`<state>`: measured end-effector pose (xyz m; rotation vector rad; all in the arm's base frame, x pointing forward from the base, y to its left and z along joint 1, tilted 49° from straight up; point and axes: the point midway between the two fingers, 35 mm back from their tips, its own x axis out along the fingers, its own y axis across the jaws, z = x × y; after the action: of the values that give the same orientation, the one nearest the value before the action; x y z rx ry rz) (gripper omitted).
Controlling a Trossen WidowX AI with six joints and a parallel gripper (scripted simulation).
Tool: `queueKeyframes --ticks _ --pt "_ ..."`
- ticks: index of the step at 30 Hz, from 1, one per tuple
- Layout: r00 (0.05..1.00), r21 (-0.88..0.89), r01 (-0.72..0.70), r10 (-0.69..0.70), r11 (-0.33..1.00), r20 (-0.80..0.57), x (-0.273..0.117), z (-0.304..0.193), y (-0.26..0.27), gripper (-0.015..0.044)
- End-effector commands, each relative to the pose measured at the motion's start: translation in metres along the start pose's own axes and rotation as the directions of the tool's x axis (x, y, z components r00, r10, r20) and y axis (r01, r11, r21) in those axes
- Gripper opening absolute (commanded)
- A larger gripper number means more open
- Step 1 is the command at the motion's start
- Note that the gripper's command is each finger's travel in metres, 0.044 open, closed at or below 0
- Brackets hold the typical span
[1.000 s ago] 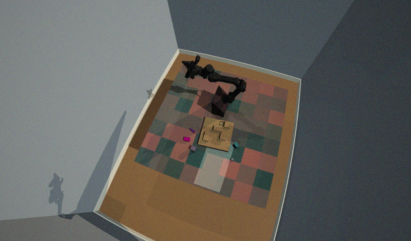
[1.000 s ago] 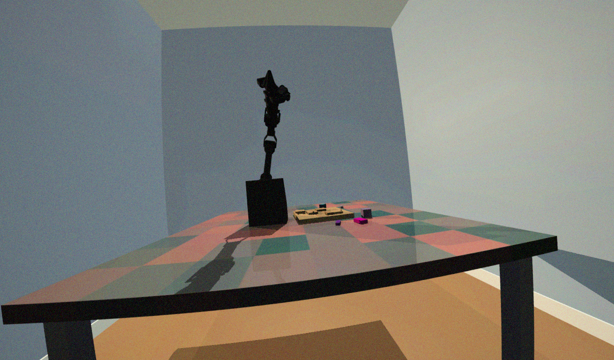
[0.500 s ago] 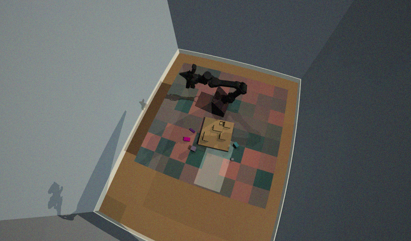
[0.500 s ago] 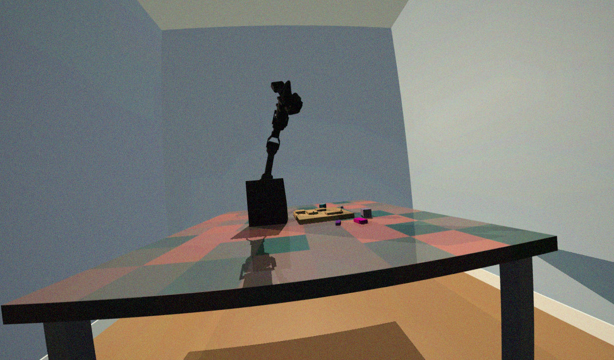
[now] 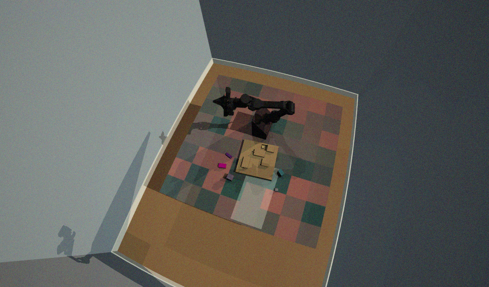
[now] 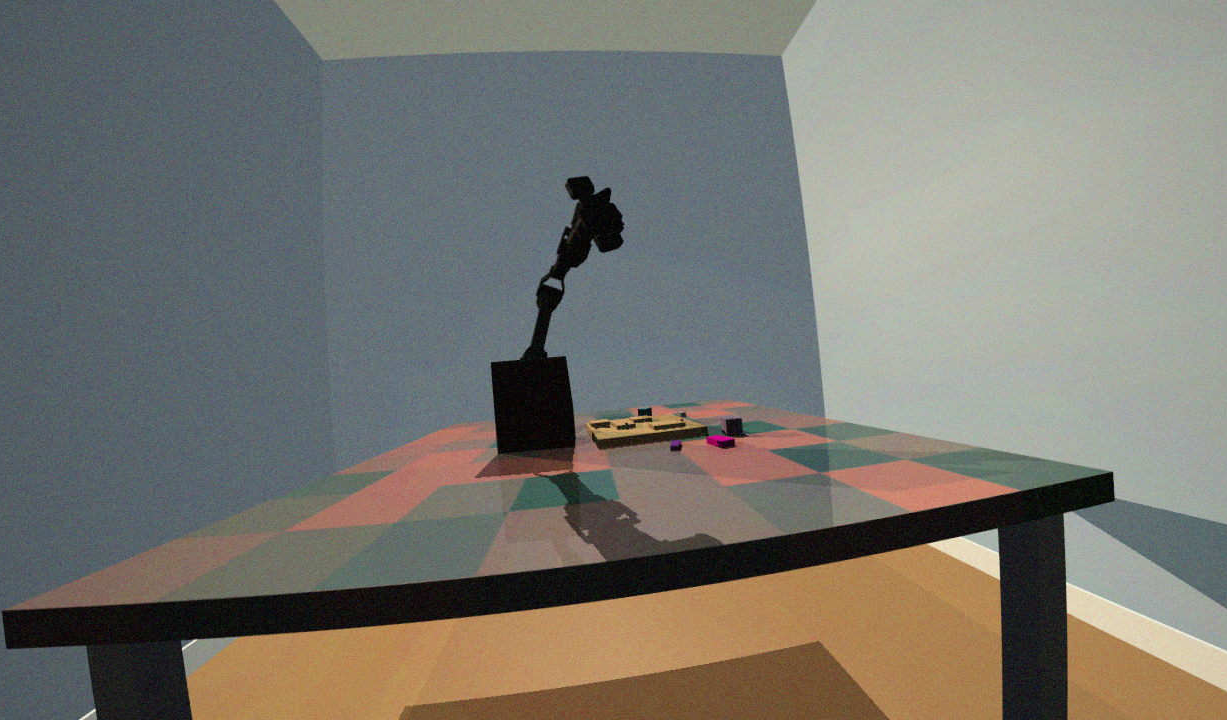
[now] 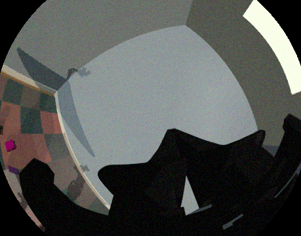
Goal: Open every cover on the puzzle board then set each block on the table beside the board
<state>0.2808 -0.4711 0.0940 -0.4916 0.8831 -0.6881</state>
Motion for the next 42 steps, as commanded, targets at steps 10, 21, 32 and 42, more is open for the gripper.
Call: queueKeyframes --ticks 10,21,32,42 --pt "0.988 0.027 -0.151 0.15 0.988 0.037 -0.011 0.027 0.05 0.0" --pt "0.949 0.024 -0.312 0.31 0.95 0.067 -0.026 0.05 0.103 0.0" --pt "0.882 0.017 -0.466 0.464 0.884 0.082 -0.049 0.07 0.155 0.0" --pt "0.8 0.013 -0.597 0.595 0.802 0.081 -0.075 0.083 0.201 0.0"
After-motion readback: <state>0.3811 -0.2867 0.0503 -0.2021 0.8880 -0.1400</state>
